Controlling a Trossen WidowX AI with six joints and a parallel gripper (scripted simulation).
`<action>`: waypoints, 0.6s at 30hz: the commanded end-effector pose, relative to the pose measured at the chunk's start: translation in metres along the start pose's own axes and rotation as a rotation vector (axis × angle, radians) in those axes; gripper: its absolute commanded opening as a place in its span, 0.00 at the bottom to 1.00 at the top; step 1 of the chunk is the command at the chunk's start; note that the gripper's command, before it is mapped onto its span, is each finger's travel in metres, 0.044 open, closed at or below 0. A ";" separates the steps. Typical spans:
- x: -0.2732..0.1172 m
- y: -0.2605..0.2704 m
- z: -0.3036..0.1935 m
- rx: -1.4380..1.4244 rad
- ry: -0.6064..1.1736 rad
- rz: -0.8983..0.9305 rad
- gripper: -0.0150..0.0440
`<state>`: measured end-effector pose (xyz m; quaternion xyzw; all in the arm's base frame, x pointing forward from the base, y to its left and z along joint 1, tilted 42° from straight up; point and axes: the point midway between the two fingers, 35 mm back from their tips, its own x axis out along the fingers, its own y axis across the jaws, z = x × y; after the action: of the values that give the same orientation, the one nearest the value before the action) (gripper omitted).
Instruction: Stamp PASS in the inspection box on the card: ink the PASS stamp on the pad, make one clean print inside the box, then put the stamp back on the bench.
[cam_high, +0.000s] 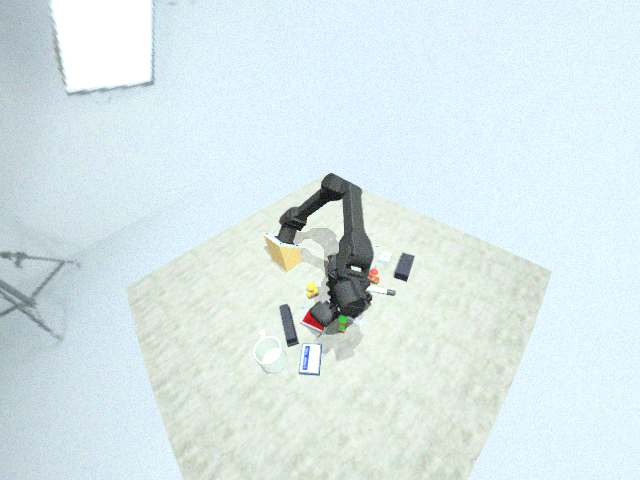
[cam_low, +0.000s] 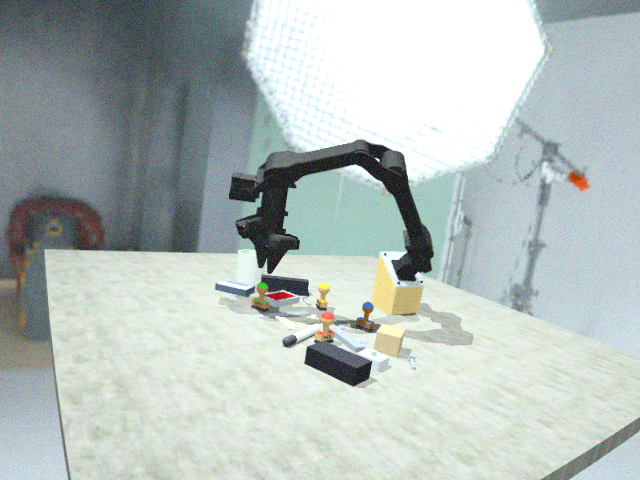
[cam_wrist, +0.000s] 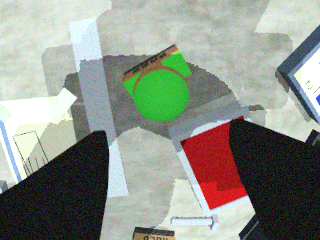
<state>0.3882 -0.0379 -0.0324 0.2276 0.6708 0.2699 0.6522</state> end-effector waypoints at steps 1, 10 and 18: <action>0.001 0.000 0.002 -0.007 -0.003 0.002 0.63; 0.016 0.000 0.003 -0.007 -0.004 0.002 0.63; 0.029 0.000 0.004 -0.007 -0.004 0.003 0.63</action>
<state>0.3926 -0.0223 -0.0488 0.2220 0.6663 0.2730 0.6574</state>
